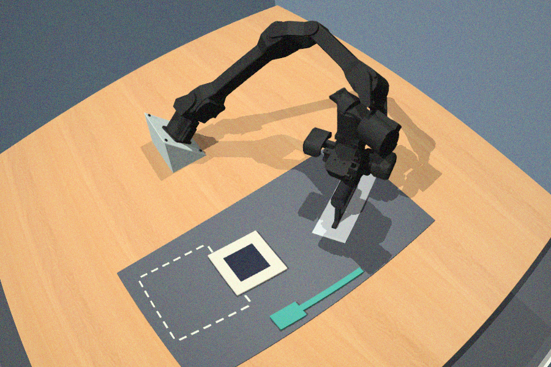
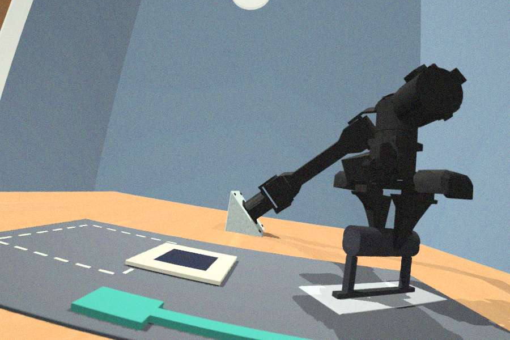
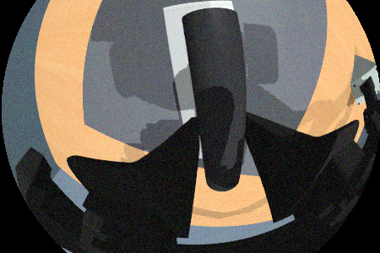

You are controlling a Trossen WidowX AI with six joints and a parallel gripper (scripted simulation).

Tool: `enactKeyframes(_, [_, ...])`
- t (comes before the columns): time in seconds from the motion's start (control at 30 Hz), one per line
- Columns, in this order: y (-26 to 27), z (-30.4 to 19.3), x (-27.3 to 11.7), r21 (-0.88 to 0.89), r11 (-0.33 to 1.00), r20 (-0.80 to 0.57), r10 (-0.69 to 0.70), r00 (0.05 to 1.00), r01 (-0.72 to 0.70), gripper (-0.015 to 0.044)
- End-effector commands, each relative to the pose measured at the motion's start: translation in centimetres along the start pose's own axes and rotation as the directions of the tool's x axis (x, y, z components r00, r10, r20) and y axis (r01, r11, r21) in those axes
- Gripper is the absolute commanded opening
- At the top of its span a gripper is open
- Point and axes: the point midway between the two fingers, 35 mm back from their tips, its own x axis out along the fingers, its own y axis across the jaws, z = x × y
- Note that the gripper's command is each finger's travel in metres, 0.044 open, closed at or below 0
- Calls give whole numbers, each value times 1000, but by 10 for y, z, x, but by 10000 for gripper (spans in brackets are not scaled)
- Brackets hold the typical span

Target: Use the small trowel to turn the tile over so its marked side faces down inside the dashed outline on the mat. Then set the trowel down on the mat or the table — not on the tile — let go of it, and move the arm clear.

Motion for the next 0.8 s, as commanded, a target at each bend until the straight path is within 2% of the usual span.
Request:
enactKeyframes(0.0, [0, -1, 1, 70, 998, -5, -4, 1000, 4, 130])
enactKeyframes(0.17, [0, -1, 1, 70, 998, -5, -4, 1000, 4, 130])
enactKeyframes(0.33, [0, -1, 1, 70, 998, -5, -4, 1000, 4, 261])
enactKeyframes(0.37, [0, -1, 1, 70, 998, -5, -4, 1000, 4, 270])
enactKeyframes(0.77, [0, -1, 1, 70, 998, -5, -4, 1000, 4, 270])
